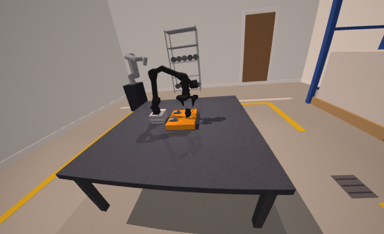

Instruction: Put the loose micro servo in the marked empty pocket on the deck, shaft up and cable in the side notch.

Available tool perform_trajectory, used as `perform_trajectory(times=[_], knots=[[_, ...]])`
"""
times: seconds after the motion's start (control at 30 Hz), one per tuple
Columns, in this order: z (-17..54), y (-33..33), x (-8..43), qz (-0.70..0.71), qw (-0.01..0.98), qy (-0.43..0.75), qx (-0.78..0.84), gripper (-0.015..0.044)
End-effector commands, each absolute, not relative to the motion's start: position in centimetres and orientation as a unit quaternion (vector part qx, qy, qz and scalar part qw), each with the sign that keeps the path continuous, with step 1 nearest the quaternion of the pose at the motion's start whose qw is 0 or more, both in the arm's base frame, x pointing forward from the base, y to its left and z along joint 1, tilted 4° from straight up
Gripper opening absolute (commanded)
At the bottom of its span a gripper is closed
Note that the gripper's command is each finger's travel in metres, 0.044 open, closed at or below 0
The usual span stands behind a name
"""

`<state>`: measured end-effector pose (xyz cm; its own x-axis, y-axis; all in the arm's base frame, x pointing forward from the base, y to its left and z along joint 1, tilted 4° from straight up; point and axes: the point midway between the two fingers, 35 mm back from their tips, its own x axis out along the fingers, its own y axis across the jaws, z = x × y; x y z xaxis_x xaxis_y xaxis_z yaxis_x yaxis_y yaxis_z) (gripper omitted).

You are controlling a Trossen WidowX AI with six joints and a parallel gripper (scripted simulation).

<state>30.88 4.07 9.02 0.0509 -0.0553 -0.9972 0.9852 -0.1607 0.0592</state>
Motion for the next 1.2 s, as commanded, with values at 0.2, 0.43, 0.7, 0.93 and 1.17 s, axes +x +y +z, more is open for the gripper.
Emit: perform_trajectory(times=[0.2,0.43,0.7,0.93,1.17], knots=[[7.0,3.8,30.8,-0.543,0.481,0.429,0.538,0.044],[6.0,3.8,30.9,-0.543,0.481,0.428,0.538,0.044],[5.2,3.7,30.9,-0.543,0.481,0.428,0.538,0.0414],[5.2,3.7,30.9,-0.543,0.481,0.428,0.538,0.023],[5.2,3.7,30.9,-0.543,0.481,0.428,0.538,0.0085]])
